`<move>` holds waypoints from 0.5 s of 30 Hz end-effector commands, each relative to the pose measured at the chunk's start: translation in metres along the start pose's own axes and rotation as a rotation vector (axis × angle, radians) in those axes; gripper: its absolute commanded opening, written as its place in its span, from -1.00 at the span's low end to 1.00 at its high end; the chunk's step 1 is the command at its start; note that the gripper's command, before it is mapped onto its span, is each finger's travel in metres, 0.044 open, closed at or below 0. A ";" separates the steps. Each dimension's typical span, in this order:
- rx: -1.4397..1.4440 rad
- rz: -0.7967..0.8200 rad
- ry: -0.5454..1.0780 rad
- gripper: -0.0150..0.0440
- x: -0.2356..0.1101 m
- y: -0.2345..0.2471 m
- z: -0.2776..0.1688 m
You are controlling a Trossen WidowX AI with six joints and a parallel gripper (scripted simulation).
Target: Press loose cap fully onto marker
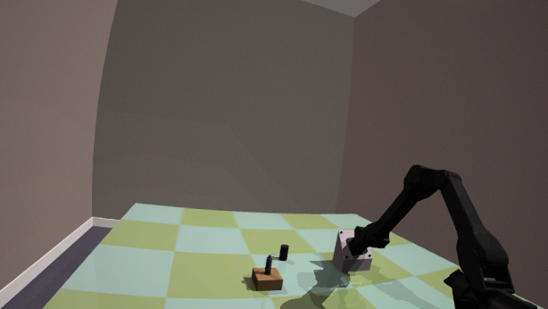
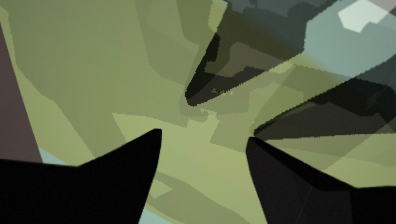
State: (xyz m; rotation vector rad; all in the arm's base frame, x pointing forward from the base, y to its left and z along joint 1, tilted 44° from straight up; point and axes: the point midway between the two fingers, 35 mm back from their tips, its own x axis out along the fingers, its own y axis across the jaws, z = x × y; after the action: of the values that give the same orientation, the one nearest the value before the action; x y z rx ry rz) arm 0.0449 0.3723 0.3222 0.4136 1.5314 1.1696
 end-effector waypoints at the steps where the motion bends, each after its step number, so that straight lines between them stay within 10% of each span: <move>1: 0.016 -0.014 -0.103 0.33 -0.018 -0.017 0.031; 15: 0.352 -0.195 -0.433 0.33 -0.113 -0.168 0.146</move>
State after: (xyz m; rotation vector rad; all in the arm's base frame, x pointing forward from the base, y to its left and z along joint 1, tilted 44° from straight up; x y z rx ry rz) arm 0.2380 0.2967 0.2887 0.6638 1.3134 0.7325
